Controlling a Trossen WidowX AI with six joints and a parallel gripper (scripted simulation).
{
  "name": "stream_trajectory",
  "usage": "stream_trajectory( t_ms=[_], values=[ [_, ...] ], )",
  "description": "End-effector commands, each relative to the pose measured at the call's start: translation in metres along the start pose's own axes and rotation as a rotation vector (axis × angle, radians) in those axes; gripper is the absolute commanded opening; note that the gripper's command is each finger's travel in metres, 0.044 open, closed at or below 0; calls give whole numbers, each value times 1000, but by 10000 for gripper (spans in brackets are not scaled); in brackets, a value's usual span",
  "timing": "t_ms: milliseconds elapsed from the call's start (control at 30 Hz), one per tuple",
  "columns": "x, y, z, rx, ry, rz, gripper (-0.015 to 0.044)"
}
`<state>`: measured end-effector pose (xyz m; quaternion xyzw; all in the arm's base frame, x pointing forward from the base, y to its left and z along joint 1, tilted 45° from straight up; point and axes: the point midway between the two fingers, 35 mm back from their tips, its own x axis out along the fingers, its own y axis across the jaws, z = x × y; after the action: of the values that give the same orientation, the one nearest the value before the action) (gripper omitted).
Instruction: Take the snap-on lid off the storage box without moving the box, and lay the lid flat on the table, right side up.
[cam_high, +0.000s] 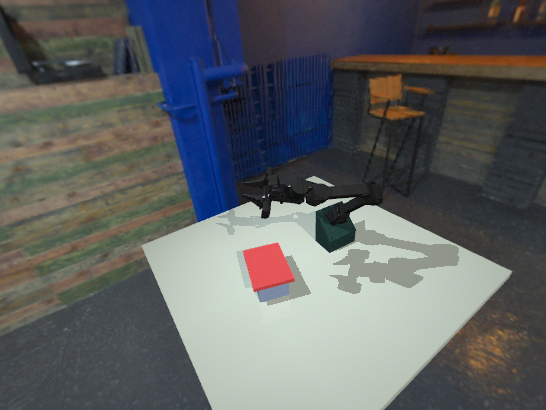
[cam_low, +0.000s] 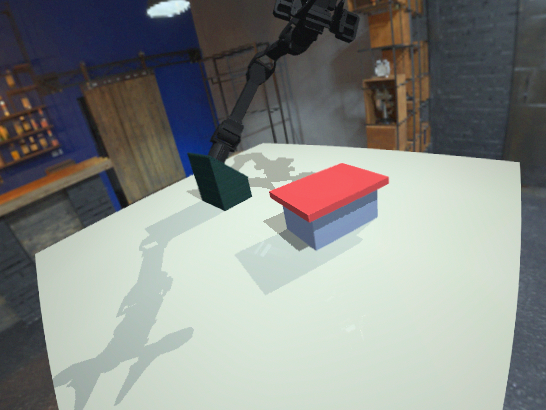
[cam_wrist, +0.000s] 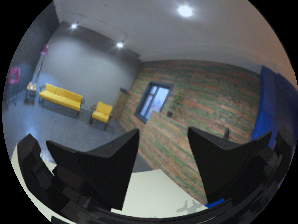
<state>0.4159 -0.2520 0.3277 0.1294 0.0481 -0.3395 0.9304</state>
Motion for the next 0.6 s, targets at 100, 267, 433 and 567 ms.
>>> stream_trajectory(
  t_ms=[100,267,433,567],
  values=[
    [-58,25,-78,577,277,134,235],
    [-85,32,-110,812,411,139,235],
    [-113,37,-142,1046,555,111,235],
    [-134,39,-166,1213,664,69,235]
  ],
)
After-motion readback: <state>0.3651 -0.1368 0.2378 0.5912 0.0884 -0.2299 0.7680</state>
